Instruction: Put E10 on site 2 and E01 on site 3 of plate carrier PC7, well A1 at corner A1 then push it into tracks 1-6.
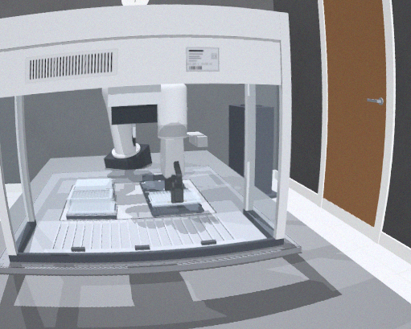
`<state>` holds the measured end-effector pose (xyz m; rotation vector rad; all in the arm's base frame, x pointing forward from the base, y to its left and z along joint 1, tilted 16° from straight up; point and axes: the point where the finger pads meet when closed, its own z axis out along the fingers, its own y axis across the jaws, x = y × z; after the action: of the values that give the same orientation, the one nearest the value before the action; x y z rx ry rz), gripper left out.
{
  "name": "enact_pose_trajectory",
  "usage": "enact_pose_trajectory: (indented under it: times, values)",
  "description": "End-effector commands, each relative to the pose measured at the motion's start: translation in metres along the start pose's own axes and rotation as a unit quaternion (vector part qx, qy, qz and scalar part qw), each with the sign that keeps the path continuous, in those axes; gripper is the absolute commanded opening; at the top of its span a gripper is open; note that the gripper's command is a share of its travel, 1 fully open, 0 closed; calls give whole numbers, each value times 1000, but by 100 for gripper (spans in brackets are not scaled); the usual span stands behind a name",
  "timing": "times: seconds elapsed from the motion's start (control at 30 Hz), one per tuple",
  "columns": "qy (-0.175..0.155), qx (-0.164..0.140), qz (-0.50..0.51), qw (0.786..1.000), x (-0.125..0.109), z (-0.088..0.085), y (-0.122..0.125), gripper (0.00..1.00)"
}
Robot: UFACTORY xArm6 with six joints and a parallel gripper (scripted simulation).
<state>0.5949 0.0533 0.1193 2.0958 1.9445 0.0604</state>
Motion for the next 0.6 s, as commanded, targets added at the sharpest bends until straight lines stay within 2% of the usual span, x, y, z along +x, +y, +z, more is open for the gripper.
enact_pose_trajectory:
  times: [0.0, 0.57]
  values:
    - [0, -2, 0, 1000, 0, -2, 1, 0]
    - [0, -2, 0, 1000, 0, 7, 1, 0]
